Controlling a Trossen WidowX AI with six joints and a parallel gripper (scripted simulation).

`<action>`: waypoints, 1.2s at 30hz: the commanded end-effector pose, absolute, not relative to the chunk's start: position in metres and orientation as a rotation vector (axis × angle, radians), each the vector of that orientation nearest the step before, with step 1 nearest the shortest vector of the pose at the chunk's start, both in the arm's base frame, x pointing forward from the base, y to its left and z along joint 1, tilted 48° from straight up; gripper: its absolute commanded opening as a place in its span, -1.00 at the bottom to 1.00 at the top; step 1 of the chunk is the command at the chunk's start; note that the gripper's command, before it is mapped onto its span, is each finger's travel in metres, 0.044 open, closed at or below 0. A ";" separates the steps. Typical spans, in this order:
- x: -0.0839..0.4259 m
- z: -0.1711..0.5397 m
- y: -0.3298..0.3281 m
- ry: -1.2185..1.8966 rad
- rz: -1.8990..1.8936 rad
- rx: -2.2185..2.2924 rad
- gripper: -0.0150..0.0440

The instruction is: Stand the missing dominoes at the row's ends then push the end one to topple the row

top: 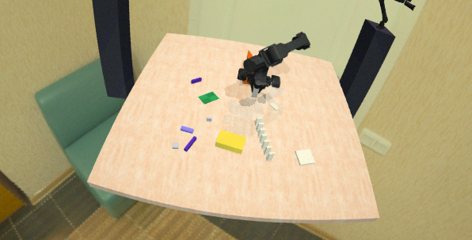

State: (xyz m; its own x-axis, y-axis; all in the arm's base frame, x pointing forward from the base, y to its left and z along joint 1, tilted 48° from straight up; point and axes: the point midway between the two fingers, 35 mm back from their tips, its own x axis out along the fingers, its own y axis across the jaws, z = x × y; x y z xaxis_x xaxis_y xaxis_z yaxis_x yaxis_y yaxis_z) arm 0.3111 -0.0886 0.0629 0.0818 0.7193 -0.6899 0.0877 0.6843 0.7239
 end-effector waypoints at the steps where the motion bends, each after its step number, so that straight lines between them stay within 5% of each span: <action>1: 0.323 0.089 -0.063 1.323 0.732 0.506 -0.13; 36: 0.333 0.003 0.032 1.319 0.736 0.509 -0.13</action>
